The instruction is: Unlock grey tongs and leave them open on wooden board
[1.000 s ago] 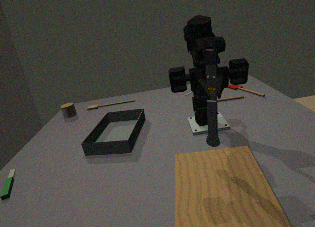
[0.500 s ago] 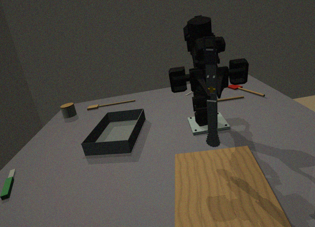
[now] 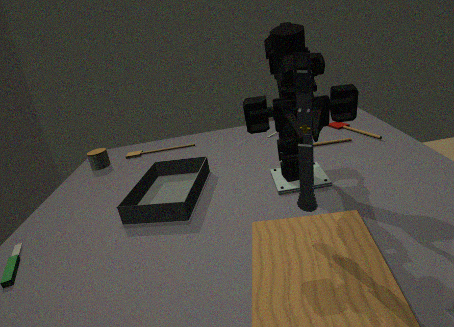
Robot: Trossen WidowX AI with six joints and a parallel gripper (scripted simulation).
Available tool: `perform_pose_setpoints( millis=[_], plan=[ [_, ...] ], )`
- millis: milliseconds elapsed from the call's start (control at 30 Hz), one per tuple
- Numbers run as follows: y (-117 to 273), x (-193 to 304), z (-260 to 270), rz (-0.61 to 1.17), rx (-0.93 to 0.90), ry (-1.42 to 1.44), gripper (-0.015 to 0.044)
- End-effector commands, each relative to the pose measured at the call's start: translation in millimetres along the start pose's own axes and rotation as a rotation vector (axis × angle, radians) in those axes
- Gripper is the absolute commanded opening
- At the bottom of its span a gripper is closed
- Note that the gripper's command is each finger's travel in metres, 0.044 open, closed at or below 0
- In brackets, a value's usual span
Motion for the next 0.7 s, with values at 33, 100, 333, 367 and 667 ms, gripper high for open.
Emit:
perform_pose_setpoints(
  millis=[33, 100, 333, 367, 667],
  plan=[
    [-0.1, -1.0, 0.3, -0.004, -0.005, -0.003, -0.0150],
    [-1.6, -1.9, 0.4, 0.008, -0.004, -0.003, -0.0150],
    [-13.4, -8.0, 0.8, 0.099, 0.005, -0.004, -0.0150],
    [-15.2, -9.0, 0.8, 0.113, 0.006, -0.004, -0.0150],
    [-30.6, -16.2, 1.3, 0.240, 0.016, -0.006, -0.0150]
  ],
)
Point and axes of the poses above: the point midway between the two fingers, 35 mm back from their tips, its own y axis back along the fingers, its own z axis across the jaws, x = y × z, the point moved 9 cm from there along y, back along the fingers, and after that the axes turned 5 degrees about -y, right-handed, at the moved point
